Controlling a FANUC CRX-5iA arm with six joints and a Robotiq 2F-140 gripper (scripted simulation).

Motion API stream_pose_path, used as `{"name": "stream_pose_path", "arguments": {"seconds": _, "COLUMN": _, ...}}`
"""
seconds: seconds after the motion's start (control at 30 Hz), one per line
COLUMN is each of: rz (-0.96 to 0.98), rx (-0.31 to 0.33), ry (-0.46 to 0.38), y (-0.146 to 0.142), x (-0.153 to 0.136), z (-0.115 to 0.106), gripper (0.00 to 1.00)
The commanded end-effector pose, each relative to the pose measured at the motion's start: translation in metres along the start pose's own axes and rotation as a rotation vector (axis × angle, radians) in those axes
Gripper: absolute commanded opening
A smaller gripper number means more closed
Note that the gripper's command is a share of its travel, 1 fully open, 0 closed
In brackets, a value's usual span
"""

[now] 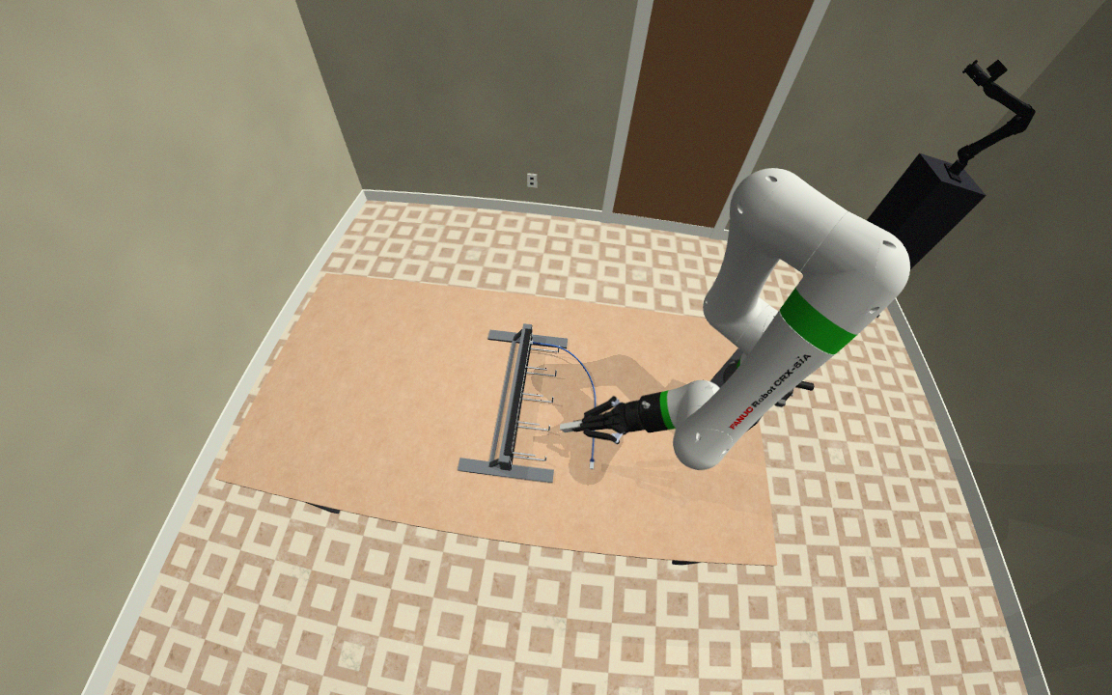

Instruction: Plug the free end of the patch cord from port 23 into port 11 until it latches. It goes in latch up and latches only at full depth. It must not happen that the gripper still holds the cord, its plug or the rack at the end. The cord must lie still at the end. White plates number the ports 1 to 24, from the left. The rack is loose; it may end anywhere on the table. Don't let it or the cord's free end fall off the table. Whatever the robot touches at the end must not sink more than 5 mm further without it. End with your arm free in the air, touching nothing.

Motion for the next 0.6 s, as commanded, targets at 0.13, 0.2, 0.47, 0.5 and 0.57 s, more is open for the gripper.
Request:
{"name": "stream_pose_path", "arguments": {"seconds": 0.13, "rz": 0.018, "rx": 0.023, "ry": -0.009, "y": -0.005, "x": -0.001, "z": 0.002, "gripper": 0.0}}
{"name": "stream_pose_path", "arguments": {"seconds": 0.2, "rz": 0.018, "rx": 0.023, "ry": -0.009, "y": -0.005, "x": -0.001, "z": 0.008, "gripper": 0.0}}
{"name": "stream_pose_path", "arguments": {"seconds": 0.47, "rz": 0.018, "rx": 0.023, "ry": -0.009, "y": -0.006, "x": -0.001, "z": 0.044, "gripper": 0.0}}
{"name": "stream_pose_path", "arguments": {"seconds": 0.5, "rz": 0.018, "rx": 0.023, "ry": -0.009, "y": -0.006, "x": -0.002, "z": 0.052, "gripper": 0.0}}
{"name": "stream_pose_path", "arguments": {"seconds": 0.57, "rz": 0.018, "rx": 0.023, "ry": -0.009, "y": -0.006, "x": -0.002, "z": 0.07, "gripper": 0.0}}
Point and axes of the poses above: the point where the finger pads meet when closed, its own z axis out along the fingers, its own y axis across the jaws, x = y × z, the point moved 3 cm from there along -z, back along the fingers, and after that the axes turned 12 degrees about -z, right-handed, at the moved point
